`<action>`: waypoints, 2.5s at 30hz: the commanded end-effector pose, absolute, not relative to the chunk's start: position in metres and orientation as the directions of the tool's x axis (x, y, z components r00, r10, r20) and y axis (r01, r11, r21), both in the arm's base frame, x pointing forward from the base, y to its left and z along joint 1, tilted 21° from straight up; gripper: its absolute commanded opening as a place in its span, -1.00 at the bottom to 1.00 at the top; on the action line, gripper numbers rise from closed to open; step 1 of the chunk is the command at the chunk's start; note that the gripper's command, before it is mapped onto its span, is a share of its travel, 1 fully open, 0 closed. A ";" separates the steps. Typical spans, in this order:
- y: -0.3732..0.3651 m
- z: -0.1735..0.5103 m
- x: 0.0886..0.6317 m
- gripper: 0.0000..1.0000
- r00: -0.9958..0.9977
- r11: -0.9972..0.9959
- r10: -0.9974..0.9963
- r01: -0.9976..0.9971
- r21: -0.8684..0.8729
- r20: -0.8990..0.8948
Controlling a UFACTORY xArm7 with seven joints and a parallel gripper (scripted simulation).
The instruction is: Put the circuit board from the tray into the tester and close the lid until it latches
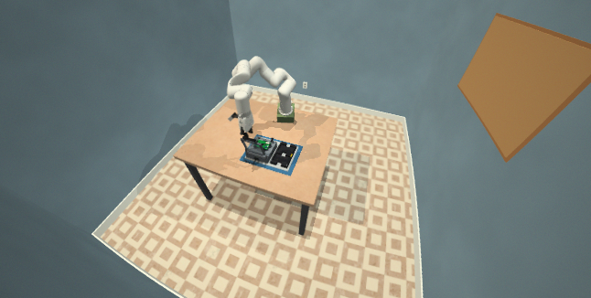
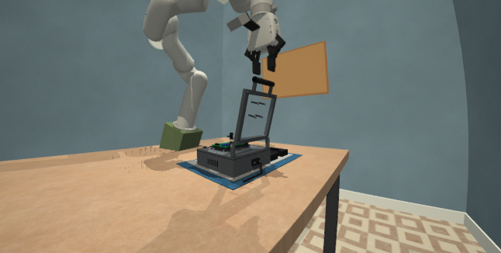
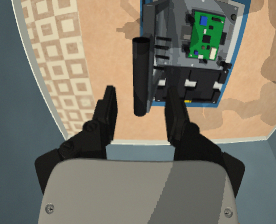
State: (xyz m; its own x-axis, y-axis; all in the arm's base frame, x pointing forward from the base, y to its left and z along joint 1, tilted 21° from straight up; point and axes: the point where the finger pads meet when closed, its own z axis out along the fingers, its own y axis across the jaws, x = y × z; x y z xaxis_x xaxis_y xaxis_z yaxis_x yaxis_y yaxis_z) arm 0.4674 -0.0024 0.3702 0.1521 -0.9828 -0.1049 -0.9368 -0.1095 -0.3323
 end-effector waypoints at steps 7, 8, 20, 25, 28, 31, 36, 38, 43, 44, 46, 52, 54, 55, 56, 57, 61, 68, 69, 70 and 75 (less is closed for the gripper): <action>-0.002 0.372 0.468 0.01 0.152 -0.109 -0.983 -0.936 -0.336 -0.105; -0.002 0.372 0.468 0.01 0.152 -0.109 -0.983 -0.936 -0.336 -0.105; -0.002 0.372 0.468 0.01 0.152 -0.109 -0.983 -0.936 -0.336 -0.105; -0.002 0.371 0.468 0.01 0.152 -0.109 -0.983 -0.936 -0.336 -0.105; -0.002 0.370 0.468 0.01 0.152 -0.109 -0.983 -0.936 -0.336 -0.105; -0.002 0.367 0.469 0.01 0.152 -0.109 -0.983 -0.936 -0.336 -0.105; -0.001 0.363 0.471 0.01 0.152 -0.109 -0.983 -0.936 -0.336 -0.105; -0.001 0.361 0.471 0.01 0.152 -0.109 -0.983 -0.936 -0.336 -0.105; 0.001 0.354 0.474 0.01 0.152 -0.109 -0.983 -0.936 -0.336 -0.105; 0.001 0.352 0.475 0.01 0.152 -0.109 -0.983 -0.936 -0.336 -0.105; 0.002 0.349 0.476 0.01 0.152 -0.109 -0.983 -0.936 -0.336 -0.105; 0.003 0.341 0.479 0.01 0.152 -0.109 -0.983 -0.936 -0.336 -0.105; 0.003 0.341 0.479 0.01 0.152 -0.109 -0.983 -0.936 -0.336 -0.105; 0.003 0.340 0.479 0.01 0.152 -0.109 -0.983 -0.936 -0.336 -0.105; 0.003 0.339 0.480 0.01 0.152 -0.109 -0.983 -0.936 -0.336 -0.105; 0.003 0.338 0.480 0.01 0.152 -0.109 -0.983 -0.936 -0.336 -0.105; 0.004 0.336 0.481 0.01 0.152 -0.109 -0.983 -0.936 -0.336 -0.105; 0.004 0.335 0.481 0.01 0.152 -0.109 -0.983 -0.936 -0.336 -0.105; 0.004 0.335 0.481 0.01 0.152 -0.109 -0.983 -0.936 -0.336 -0.105; 0.004 0.335 0.481 0.01 0.152 -0.109 -0.983 -0.936 -0.336 -0.105; 0.004 0.335 0.481 0.01 0.152 -0.109 -0.983 -0.936 -0.336 -0.105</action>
